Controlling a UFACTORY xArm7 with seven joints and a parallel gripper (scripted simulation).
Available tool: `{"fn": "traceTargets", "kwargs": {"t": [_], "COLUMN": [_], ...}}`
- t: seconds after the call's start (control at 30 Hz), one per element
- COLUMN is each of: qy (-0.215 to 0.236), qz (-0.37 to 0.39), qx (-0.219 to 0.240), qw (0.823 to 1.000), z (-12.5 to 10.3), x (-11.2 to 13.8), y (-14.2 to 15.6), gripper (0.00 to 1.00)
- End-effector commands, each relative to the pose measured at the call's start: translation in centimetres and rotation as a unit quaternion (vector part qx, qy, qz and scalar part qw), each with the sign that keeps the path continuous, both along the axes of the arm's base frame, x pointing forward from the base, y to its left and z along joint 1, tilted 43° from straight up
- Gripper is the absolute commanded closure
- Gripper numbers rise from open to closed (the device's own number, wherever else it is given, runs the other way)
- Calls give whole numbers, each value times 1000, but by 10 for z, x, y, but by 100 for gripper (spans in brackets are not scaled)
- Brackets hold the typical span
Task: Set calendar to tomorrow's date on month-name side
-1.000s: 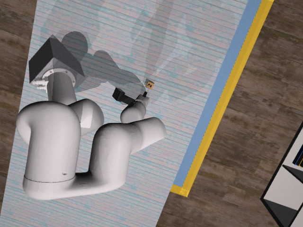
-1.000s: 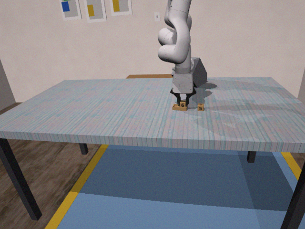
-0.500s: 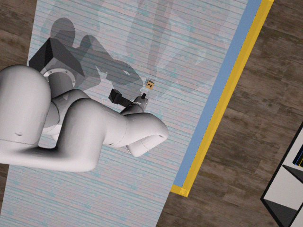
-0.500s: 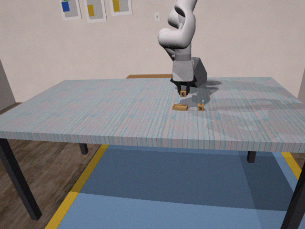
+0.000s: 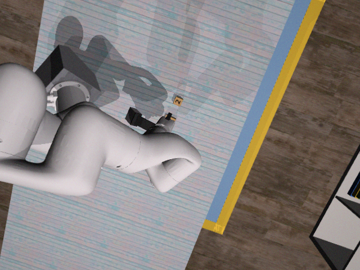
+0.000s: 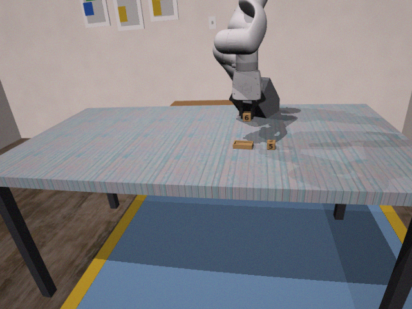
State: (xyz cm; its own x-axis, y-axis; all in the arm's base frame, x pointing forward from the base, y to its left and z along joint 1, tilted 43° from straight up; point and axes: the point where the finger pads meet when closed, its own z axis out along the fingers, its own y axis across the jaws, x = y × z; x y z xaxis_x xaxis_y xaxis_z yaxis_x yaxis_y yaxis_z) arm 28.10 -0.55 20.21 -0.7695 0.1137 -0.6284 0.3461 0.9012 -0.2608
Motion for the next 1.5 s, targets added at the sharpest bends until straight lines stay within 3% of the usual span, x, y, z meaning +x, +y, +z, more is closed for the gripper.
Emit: {"fn": "traceTargets", "kwargs": {"t": [0.0, 0.13, 0.3, 0.6, 0.7, 0.73, 0.87, 1.1, 1.17, 1.23, 1.27, 1.3, 1.37, 1.47], "qy": [-4, -10, -40, -95, -95, -113, -131, -172, -187, -187, -193, -208, -215, -234], "qz": [-7, -25, -101, -232, -233, -273, -314, -399, -430, -430, -441, -469, -482, -516], "qx": [5, 18, 71, 159, 159, 186, 213, 268, 288, 288, 296, 314, 323, 345], "qw": [1000, 999, 992, 955, 955, 937, 916, 860, 835, 835, 825, 799, 786, 748], "z": [1, 1, -1, -3, -3, -3, -4, -4, -4, -4, -4, -3, -3, -3], "x": [0, -1, -5, -11, -11, -13, -15, -18, -20, -20, -20, -21, -22, -23], "y": [0, -3, -12, -26, -27, -31, -35, -44, -48, -48, -49, -52, -53, -57], "gripper": [73, 73, 73, 73, 73, 73, 73, 73, 73, 73, 73, 73, 73, 73]}}
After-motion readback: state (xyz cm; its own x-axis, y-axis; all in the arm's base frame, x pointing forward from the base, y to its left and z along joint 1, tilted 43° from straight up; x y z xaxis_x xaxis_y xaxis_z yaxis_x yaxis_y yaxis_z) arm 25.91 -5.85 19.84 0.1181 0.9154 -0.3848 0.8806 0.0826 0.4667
